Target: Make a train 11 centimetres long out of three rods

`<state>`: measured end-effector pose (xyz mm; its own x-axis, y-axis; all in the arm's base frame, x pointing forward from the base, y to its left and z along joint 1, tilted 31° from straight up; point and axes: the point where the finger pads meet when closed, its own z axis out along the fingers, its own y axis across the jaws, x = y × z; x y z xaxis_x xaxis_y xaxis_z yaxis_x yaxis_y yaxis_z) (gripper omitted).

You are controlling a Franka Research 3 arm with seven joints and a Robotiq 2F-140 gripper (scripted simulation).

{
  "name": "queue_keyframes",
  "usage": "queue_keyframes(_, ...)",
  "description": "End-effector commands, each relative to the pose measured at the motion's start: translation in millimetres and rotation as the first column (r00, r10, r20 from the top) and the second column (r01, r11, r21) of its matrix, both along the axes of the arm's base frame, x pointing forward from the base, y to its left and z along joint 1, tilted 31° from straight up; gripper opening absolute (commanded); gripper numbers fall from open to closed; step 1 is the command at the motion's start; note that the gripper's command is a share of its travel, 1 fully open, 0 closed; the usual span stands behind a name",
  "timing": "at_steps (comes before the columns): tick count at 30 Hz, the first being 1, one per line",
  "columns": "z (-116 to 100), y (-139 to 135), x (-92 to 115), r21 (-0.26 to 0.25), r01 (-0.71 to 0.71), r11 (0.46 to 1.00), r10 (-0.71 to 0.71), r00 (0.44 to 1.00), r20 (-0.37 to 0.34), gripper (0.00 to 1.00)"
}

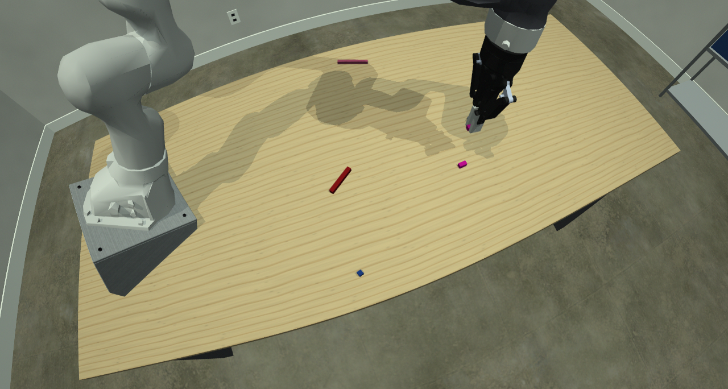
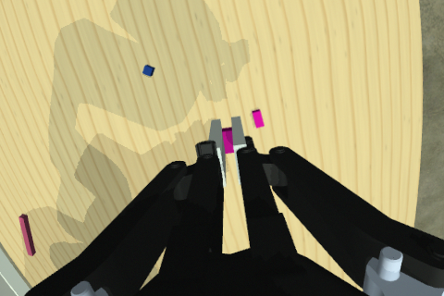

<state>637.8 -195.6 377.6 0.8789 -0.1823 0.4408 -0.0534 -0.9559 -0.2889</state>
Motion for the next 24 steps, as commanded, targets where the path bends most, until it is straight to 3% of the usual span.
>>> queue_keyframes(1, -1, -24, 2, -0.104, -0.108, 0.989, 0.111, 0.993, 0.028, 0.12)
queue_keyframes(17, -1, -25, 2, -0.106, -0.11, 0.988, 0.113, 0.993, 0.028, 0.12)
queue_keyframes(24, -11, -23, 8, -0.105, -0.109, 0.988, 0.112, 0.993, 0.026, 0.12)
